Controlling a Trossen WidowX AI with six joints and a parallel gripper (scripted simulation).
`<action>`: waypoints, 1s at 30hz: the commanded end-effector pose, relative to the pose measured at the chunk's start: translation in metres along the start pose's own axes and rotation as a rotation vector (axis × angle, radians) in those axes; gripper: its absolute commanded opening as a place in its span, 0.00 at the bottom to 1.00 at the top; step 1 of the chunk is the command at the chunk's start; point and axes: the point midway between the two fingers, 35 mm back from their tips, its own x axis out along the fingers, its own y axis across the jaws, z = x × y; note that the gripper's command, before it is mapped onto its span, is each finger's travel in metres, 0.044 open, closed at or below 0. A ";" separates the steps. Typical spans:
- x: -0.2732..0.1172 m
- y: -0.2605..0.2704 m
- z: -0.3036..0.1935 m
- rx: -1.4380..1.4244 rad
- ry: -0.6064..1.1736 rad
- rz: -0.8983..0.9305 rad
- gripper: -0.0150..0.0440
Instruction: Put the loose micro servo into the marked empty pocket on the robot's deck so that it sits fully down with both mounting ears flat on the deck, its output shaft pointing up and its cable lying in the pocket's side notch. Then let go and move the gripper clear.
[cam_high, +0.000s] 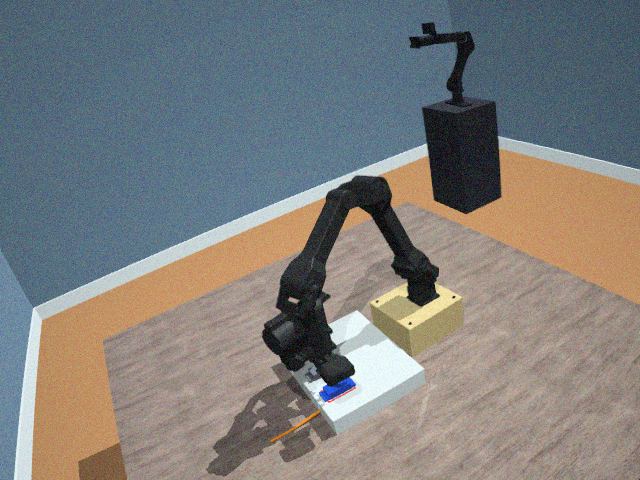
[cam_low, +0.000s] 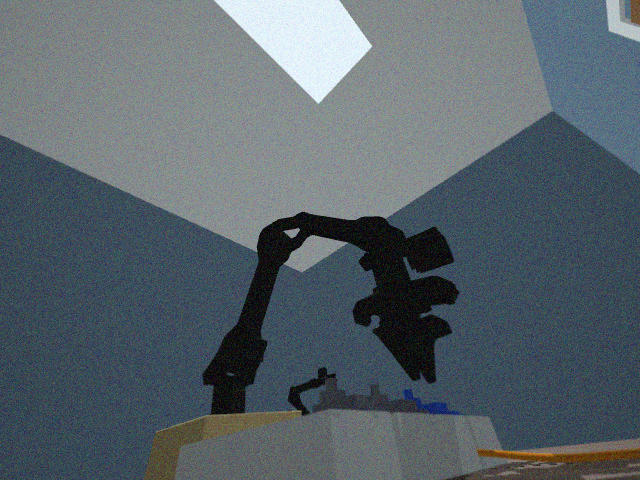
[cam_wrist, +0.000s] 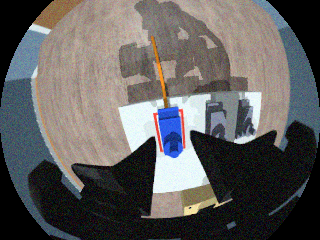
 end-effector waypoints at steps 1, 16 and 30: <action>-0.002 0.001 -0.006 0.000 0.007 -0.003 0.66; -0.065 0.001 -0.108 0.002 0.022 -0.004 1.00; -0.118 -0.001 -0.107 0.000 0.004 0.003 1.00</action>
